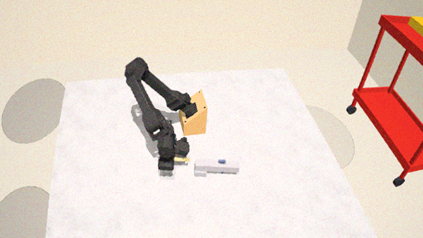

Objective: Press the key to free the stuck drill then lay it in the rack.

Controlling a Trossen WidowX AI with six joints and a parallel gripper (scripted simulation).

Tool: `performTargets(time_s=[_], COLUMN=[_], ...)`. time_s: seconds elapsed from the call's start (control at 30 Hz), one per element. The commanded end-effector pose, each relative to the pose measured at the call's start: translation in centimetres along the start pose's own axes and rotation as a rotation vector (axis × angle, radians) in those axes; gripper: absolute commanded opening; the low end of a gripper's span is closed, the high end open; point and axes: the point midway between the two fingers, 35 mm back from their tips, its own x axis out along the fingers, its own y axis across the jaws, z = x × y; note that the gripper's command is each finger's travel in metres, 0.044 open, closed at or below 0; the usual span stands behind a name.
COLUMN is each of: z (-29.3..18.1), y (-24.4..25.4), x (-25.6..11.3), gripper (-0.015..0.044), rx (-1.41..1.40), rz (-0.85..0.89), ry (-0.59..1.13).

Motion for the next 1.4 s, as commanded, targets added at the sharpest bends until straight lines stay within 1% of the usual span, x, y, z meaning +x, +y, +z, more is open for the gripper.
performTargets(time_s=[0.0, 1.37], z=[0.0, 0.2], y=[-0.1, 0.0], x=[-0.3, -2.0], gripper=[0.0, 0.0], rx=[0.004, 0.003], rz=[-0.005, -0.004], ry=[0.002, 0.001])
